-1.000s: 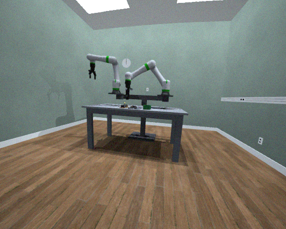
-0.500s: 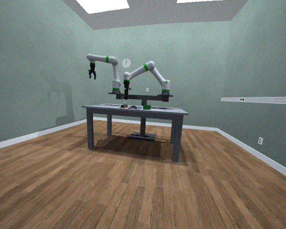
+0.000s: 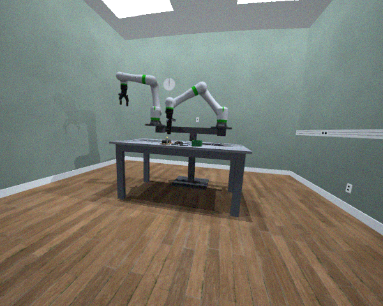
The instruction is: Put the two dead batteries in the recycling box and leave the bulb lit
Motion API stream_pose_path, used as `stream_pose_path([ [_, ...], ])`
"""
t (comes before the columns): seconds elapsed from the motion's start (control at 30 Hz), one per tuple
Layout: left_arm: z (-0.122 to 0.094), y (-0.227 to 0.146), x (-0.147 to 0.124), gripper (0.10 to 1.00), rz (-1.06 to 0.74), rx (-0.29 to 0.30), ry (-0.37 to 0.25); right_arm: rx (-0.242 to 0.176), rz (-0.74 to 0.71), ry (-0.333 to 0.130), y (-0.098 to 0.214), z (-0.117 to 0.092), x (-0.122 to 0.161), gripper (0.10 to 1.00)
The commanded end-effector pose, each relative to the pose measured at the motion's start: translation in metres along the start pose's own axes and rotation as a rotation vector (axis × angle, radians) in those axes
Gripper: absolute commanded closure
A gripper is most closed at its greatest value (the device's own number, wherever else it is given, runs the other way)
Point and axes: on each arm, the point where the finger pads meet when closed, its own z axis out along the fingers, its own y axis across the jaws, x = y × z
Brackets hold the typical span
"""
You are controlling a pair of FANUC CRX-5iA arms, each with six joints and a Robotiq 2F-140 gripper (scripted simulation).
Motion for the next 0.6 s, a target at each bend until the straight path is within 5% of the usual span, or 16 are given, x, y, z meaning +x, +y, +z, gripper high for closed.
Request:
stream_pose_path([
  [0.0, 0.037, 0.0, -0.001, 0.734, 0.0, -0.001, -0.002, 0.0, 0.0, 0.002, 0.0, -0.001, 0.0, 0.098],
  [0.57, 0.049, 0.0, -0.001, 0.734, 0.0, -0.001, -0.002, 0.0, 0.0, 0.002, 0.0, -0.001, 0.0, 0.098],
])
